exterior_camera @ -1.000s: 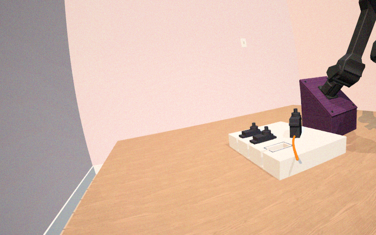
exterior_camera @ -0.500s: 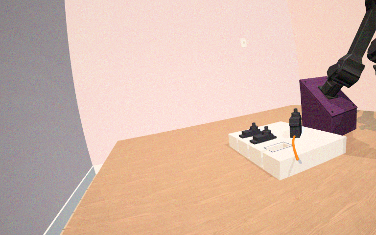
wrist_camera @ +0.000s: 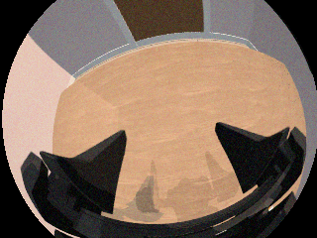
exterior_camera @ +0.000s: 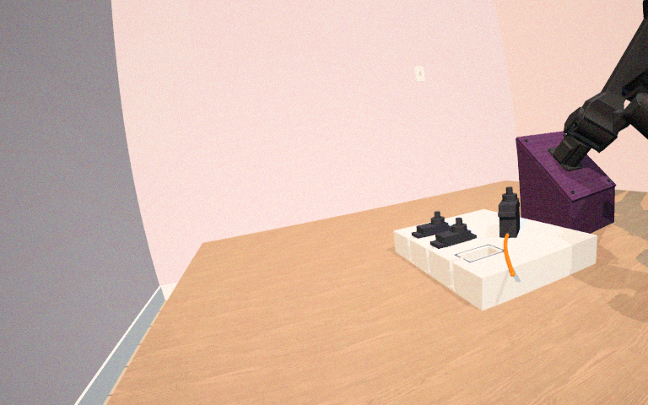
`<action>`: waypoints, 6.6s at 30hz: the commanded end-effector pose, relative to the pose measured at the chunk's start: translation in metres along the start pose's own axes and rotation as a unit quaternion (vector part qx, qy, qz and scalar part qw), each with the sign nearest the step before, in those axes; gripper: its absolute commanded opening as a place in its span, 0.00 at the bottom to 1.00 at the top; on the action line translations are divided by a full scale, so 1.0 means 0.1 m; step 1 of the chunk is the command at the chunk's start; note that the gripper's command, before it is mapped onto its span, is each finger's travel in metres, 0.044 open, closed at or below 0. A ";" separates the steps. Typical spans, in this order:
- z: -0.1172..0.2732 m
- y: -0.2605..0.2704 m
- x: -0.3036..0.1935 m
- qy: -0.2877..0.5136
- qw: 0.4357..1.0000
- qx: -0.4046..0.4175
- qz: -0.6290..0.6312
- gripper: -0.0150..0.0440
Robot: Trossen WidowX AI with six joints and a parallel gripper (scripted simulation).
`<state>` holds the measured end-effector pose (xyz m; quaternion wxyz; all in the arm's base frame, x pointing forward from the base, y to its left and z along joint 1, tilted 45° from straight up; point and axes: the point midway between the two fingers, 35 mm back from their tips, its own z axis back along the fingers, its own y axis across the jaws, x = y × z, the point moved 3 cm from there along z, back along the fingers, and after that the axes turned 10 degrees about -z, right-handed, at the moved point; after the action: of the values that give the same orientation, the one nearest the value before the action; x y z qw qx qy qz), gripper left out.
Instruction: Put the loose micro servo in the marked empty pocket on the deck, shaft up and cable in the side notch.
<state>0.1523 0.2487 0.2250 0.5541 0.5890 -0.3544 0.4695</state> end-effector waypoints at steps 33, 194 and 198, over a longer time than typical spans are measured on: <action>2.39 -1.09 -1.44 0.227 0.855 -0.307 -0.351 1.00; 2.30 -2.02 -1.16 0.115 0.667 -0.349 -0.648 0.25; 2.26 -2.03 -1.19 0.115 0.667 -0.349 -0.648 0.25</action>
<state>0.3429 0.0403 0.0627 0.9221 0.3723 0.0446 -0.0957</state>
